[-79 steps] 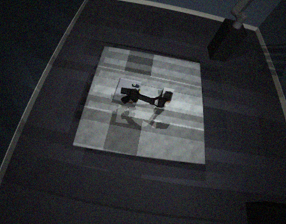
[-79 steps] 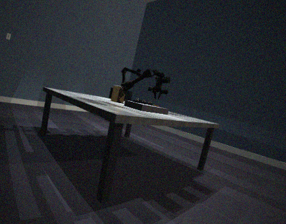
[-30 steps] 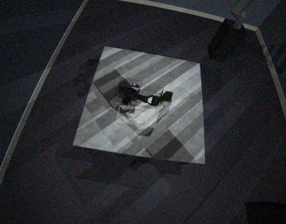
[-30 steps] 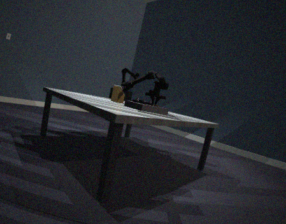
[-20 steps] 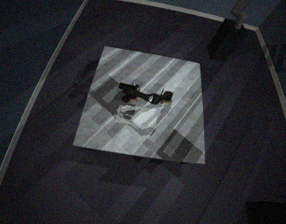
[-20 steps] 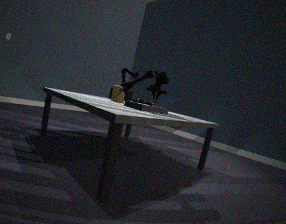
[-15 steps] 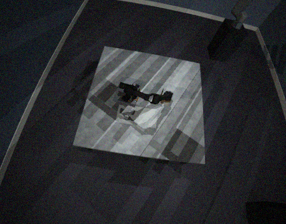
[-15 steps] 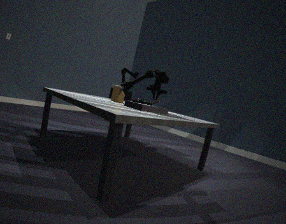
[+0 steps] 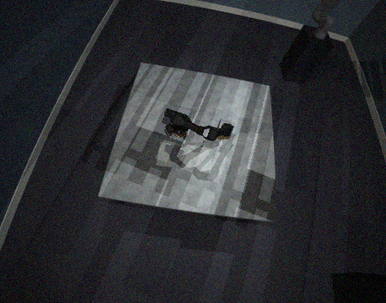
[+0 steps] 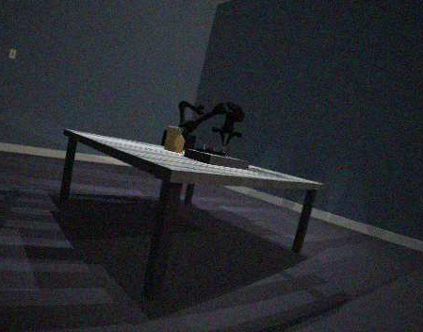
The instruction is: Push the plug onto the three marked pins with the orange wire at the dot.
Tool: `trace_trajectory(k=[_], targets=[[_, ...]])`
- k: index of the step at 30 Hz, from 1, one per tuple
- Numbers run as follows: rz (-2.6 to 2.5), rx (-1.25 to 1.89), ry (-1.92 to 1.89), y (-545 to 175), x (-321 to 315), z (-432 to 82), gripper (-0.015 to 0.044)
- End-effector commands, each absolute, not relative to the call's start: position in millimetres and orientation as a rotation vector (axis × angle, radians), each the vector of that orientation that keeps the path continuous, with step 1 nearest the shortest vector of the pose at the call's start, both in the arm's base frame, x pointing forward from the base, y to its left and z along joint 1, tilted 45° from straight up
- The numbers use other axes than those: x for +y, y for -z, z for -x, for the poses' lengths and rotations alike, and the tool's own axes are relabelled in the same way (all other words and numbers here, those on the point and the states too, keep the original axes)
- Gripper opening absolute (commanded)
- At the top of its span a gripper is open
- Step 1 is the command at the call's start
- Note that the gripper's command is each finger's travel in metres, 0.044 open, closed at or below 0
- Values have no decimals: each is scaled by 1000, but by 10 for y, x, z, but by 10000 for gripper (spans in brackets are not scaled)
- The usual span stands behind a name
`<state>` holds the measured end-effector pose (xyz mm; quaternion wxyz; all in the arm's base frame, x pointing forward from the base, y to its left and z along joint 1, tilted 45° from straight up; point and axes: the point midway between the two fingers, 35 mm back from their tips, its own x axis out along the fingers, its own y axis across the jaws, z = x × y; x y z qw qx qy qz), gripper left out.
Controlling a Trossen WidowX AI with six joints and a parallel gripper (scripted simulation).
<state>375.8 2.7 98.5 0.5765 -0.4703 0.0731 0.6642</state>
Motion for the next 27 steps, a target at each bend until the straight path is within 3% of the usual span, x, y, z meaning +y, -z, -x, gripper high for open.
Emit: trace_trajectory(k=[1, 27], targets=[[1003, 281, -1509, -986, -30, -3679, 0], [280, 870, -1176, -783, -184, -3148, 0]])
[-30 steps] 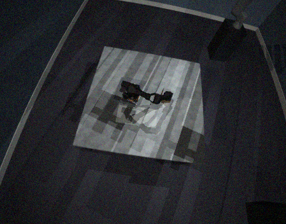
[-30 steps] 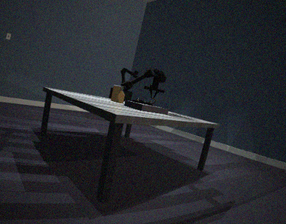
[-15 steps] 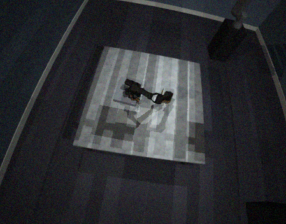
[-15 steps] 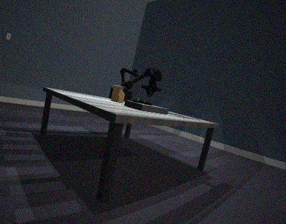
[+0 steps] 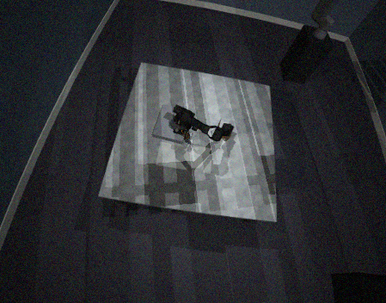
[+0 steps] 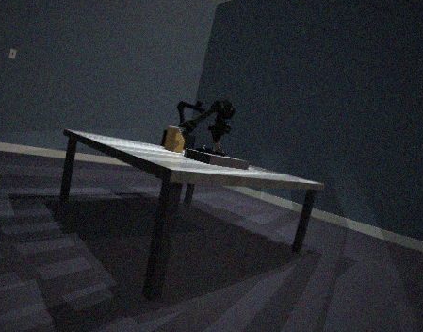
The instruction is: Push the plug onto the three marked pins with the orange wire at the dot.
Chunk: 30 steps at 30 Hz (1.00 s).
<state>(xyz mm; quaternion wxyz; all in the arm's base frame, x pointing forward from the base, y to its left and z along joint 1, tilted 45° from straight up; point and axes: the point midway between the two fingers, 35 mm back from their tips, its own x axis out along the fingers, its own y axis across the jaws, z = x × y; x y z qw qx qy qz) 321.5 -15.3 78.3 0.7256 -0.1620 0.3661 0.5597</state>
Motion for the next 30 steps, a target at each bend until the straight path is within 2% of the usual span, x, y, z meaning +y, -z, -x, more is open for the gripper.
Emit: trace_trajectory(k=[1, 30], targets=[[251, 889, -1160, -776, -187, -3126, 0], [-570, 1357, -604, -552, -212, -2487, 0]])
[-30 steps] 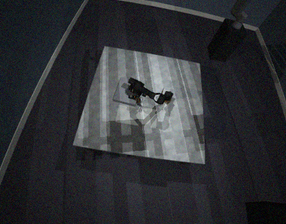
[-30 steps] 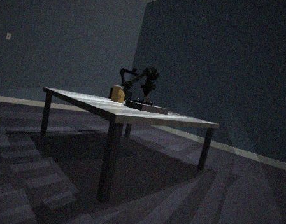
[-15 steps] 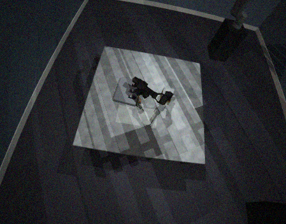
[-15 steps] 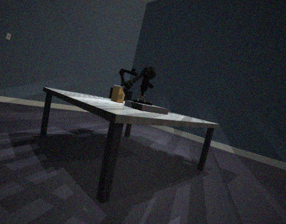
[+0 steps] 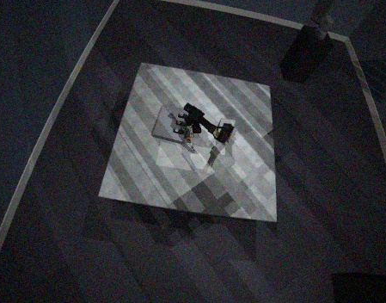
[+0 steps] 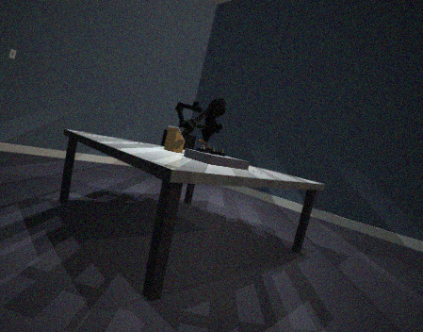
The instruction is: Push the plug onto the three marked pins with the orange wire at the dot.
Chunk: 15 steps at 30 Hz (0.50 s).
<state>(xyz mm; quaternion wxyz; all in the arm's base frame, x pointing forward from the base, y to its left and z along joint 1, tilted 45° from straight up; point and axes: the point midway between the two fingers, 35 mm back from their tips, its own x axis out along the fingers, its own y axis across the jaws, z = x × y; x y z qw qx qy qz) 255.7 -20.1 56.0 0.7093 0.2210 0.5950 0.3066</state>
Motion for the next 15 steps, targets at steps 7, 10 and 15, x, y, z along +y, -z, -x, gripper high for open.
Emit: trace_trajectory(k=[7, 10, 15], targets=[[-734, 1427, -472, -500, -192, -2358, 0], [-737, 1429, -468, -440, -137, -2368, 0], [-749, 1433, -460, -268, 34, -2385, 0]])
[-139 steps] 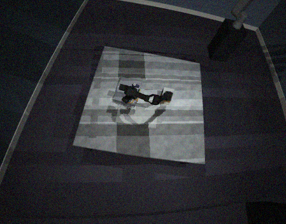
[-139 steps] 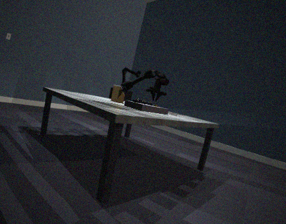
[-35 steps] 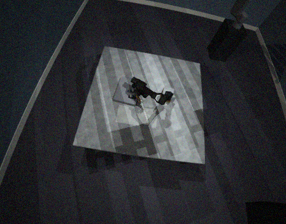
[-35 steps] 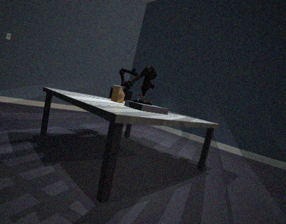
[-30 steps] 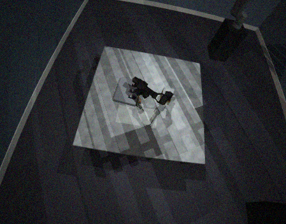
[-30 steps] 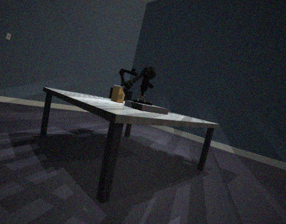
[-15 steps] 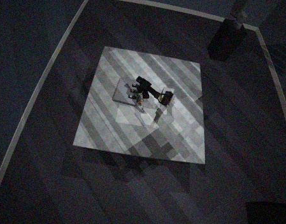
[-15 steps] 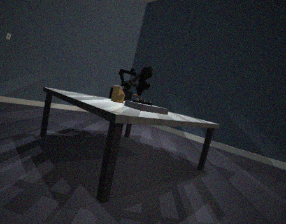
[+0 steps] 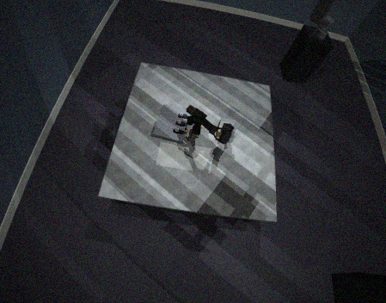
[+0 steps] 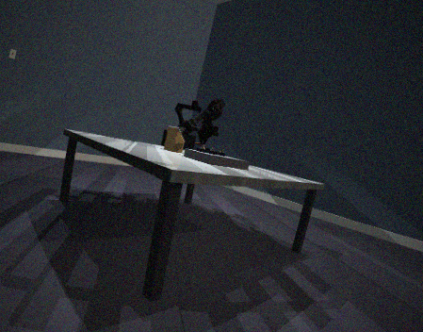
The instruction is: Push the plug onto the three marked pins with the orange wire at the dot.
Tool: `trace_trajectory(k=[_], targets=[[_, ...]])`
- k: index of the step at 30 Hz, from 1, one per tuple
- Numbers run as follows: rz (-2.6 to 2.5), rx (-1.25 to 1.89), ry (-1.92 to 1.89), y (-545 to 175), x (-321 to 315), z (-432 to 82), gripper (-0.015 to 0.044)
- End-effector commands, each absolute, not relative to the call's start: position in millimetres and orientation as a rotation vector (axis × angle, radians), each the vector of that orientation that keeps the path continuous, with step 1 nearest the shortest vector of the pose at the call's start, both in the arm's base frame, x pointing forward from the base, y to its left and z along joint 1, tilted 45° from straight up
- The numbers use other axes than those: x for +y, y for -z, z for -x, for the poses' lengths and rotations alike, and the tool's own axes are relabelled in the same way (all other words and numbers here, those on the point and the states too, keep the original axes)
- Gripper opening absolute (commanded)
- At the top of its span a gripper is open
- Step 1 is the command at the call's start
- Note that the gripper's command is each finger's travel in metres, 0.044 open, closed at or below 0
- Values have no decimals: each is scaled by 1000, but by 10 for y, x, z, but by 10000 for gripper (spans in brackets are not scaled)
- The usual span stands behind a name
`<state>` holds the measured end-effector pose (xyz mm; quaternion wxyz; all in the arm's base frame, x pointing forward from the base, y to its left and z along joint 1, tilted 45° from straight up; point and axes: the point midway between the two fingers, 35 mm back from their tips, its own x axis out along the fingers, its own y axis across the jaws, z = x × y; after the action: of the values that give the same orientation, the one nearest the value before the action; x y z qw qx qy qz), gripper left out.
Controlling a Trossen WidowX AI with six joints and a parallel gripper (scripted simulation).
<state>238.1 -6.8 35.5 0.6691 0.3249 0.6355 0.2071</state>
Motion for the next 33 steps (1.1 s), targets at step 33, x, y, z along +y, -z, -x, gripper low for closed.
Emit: trace_trajectory(k=[33], targets=[[-752, 1431, -459, -219, 13, -2774, 0]])
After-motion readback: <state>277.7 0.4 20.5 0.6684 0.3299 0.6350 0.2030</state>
